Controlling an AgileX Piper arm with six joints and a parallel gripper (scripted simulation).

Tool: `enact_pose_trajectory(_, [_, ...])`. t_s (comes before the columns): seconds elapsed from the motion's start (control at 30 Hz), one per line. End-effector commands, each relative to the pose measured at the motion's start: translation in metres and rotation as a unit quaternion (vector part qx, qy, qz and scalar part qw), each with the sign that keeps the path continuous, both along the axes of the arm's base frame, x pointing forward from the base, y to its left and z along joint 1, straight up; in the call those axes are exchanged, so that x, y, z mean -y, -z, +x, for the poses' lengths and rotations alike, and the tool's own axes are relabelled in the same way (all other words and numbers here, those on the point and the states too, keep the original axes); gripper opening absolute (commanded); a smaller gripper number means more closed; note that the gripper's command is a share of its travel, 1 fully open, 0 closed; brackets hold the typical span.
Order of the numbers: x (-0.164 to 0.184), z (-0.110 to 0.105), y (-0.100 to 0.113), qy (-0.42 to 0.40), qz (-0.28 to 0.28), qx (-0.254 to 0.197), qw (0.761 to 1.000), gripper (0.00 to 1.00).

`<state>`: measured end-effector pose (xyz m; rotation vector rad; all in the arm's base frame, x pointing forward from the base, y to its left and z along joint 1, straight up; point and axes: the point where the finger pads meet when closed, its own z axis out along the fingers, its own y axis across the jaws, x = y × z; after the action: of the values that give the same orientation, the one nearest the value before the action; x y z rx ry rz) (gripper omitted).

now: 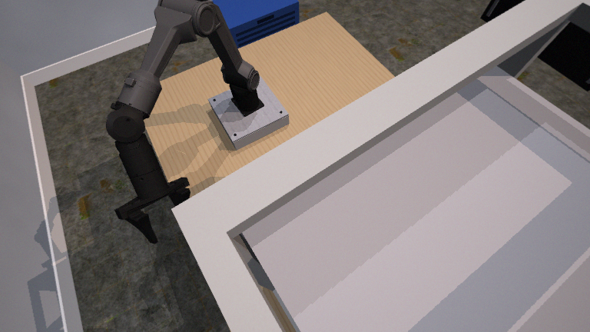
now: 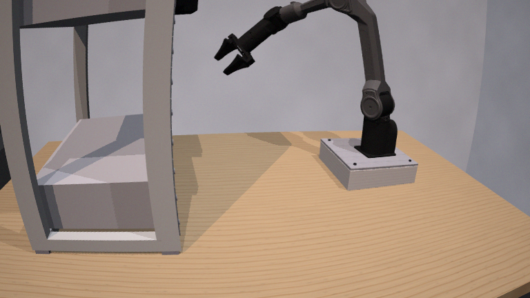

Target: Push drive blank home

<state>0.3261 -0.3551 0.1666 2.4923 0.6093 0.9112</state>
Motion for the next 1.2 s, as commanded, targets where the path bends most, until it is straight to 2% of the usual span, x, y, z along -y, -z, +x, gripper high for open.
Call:
enact_pose_trajectory(0.0, [0.001,-0.002,-0.001,-0.002,-0.013,-0.006,1.000,1.00])
enact_pose_trajectory(0.2, [0.005,-0.008,-0.003,-0.007,-0.041,-0.020,0.999,1.00])
enact_pose_trajectory(0.7, [0.025,-0.034,-0.017,-0.035,-0.177,-0.091,0.979,1.00])
enact_pose_trajectory(0.77, [0.025,-0.034,-0.017,-0.035,-0.177,-0.091,0.979,1.00])
enact_pose_trajectory(1.17, [0.043,-0.056,-0.043,-0.070,-0.317,-0.163,0.932,1.00])
